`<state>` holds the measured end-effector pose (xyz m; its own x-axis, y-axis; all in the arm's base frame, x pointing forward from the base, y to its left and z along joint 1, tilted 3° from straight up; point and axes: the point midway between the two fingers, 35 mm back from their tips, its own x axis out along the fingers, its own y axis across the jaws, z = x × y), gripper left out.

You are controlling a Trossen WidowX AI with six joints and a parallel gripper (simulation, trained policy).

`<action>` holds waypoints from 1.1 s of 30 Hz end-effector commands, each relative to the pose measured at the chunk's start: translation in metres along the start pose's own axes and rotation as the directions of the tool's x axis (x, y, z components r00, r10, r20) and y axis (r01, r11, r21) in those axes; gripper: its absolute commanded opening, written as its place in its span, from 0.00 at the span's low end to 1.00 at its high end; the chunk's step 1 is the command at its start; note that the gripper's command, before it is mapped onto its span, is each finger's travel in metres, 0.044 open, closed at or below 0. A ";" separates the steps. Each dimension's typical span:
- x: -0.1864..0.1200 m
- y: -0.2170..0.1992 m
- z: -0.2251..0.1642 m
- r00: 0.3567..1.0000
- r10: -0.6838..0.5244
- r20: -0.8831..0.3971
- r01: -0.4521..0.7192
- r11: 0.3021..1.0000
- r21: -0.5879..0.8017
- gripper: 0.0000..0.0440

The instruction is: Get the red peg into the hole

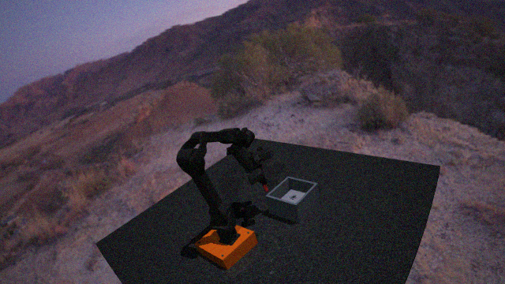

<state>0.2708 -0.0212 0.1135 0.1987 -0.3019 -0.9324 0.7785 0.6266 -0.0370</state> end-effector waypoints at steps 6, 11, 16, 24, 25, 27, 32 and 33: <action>0.010 -0.009 0.030 1.000 -0.009 -0.011 0.010 0.999 0.053 0.00; 0.019 -0.014 0.048 1.000 -0.014 -0.014 0.015 0.996 0.090 0.00; 0.030 -0.019 0.062 1.000 -0.016 -0.021 0.018 0.992 0.124 0.00; 0.050 -0.024 0.078 0.999 -0.014 -0.048 0.022 0.987 0.161 0.01; 0.053 -0.025 0.079 0.999 -0.014 -0.053 0.023 0.986 0.165 0.01; 0.059 -0.025 0.080 0.998 -0.013 -0.062 0.024 0.985 0.170 0.01; 0.077 -0.025 0.080 0.996 -0.019 -0.088 0.034 0.985 0.172 0.03; 0.081 -0.025 0.080 0.995 -0.021 -0.094 0.037 0.985 0.169 0.05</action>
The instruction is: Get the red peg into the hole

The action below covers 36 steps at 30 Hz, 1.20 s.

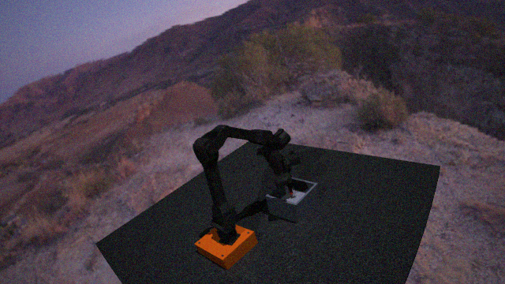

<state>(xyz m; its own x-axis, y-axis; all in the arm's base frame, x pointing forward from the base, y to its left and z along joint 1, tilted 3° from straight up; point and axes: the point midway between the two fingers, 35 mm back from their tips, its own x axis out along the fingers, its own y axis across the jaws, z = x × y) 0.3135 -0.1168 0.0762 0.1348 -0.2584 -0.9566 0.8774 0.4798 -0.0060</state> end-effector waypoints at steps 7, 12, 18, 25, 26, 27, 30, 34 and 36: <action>0.030 -0.001 0.001 0.998 -0.037 -0.045 0.035 0.998 -0.046 0.34; 0.036 0.005 0.017 0.999 -0.036 -0.028 0.035 0.998 -0.057 0.63; 0.037 0.011 0.038 0.999 -0.035 0.003 0.035 0.997 -0.074 0.91; 0.032 0.018 0.066 0.997 -0.003 0.077 0.008 0.998 -0.064 1.00; 0.031 0.018 0.070 0.996 -0.001 0.087 0.006 0.998 -0.061 1.00; 0.030 0.019 0.074 0.995 0.002 0.098 0.004 0.998 -0.059 1.00; 0.028 0.020 0.086 0.991 0.009 0.132 -0.002 0.999 -0.051 1.00; 0.026 0.020 0.094 0.988 0.014 0.156 -0.007 0.999 -0.046 1.00; 0.026 0.021 0.094 0.988 0.014 0.156 -0.007 0.999 -0.046 1.00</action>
<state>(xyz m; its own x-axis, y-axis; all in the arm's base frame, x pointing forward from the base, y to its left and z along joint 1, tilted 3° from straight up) 0.3365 -0.1528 0.0551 0.0547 -0.2434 -0.9684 0.8197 0.5648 -0.0956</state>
